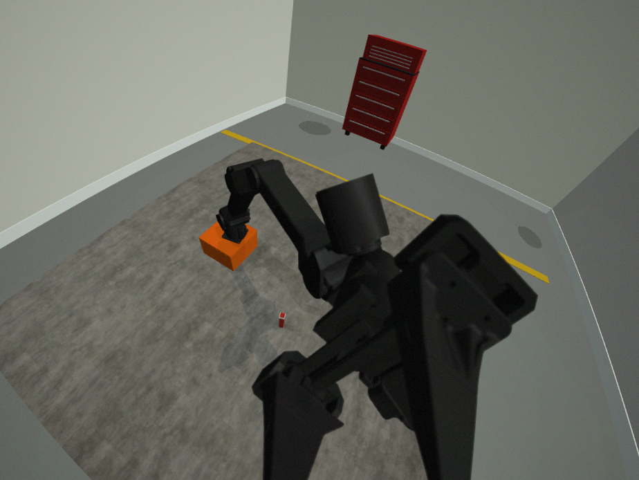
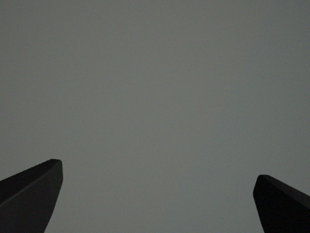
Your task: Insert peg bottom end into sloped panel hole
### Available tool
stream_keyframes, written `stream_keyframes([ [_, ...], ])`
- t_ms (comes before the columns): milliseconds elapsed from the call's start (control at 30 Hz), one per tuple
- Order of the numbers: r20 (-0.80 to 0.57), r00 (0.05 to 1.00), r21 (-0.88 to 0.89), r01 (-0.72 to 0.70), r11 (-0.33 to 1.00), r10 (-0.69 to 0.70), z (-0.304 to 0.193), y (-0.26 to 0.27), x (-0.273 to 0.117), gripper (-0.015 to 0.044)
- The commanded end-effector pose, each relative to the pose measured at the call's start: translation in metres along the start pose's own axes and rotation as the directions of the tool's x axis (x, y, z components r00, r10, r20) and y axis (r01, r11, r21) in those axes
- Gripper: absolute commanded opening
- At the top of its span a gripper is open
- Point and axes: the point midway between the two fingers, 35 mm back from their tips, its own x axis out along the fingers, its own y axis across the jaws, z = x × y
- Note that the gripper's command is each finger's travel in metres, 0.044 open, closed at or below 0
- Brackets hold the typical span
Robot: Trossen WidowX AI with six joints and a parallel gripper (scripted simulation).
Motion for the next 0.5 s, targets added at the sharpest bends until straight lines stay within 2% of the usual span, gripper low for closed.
stream_keyframes([
  [0, 0.001, 1.000, 0.003, 0.000, 1.000, 0.000, 0.000, 0.000, 0.000, 0.0426],
  [33, 0.006, 1.000, 0.011, 0.000, 1.000, 0.000, 0.001, 0.000, 0.000, 0.0440],
  [467, 0.122, 0.992, 0.216, -0.041, 0.976, 0.014, 0.025, 0.012, -0.006, 0.0440],
])
